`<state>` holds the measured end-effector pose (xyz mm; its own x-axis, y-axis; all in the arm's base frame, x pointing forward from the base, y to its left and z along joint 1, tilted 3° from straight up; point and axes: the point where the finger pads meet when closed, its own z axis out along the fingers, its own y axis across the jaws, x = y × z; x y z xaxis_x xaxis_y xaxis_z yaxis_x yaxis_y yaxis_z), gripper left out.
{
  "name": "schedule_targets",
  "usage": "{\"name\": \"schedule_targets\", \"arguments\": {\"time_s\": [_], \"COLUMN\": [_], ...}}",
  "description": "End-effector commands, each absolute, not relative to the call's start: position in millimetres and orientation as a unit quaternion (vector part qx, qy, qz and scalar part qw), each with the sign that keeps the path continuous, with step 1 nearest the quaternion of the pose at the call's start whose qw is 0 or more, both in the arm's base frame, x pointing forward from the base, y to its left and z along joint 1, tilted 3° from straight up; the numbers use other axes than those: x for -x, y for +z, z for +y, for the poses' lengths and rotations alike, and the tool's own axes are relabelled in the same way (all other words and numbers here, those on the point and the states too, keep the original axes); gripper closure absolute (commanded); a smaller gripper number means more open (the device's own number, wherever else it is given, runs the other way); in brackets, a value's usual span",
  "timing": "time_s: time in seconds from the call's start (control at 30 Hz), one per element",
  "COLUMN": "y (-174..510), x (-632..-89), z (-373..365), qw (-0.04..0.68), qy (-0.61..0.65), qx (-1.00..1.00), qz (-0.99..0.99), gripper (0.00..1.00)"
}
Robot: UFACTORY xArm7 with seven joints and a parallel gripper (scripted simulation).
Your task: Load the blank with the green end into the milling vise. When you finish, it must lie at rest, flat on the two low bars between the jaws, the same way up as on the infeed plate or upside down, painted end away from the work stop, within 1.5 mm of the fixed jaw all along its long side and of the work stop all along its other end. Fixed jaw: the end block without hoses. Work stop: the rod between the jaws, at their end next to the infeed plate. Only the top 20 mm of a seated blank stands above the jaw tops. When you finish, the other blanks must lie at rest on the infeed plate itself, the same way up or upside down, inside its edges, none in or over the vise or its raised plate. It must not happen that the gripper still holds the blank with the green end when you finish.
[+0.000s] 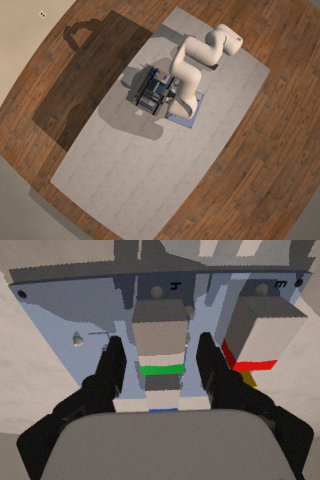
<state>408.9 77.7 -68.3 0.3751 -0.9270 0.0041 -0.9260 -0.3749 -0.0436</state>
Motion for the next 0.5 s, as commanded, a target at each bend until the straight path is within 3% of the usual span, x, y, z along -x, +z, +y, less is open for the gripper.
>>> {"name": "schedule_targets", "arguments": {"time_s": [0.0, 0.47], "y": [-64.9, -61.3], "x": [-410.2, -410.0], "z": [77.9, 77.9], "qw": [0.018, 0.018], "qy": [-0.015, -0.015], "qx": [0.829, 0.829], "qz": [0.559, 0.559], "gripper": [0.25, 0.25]}}
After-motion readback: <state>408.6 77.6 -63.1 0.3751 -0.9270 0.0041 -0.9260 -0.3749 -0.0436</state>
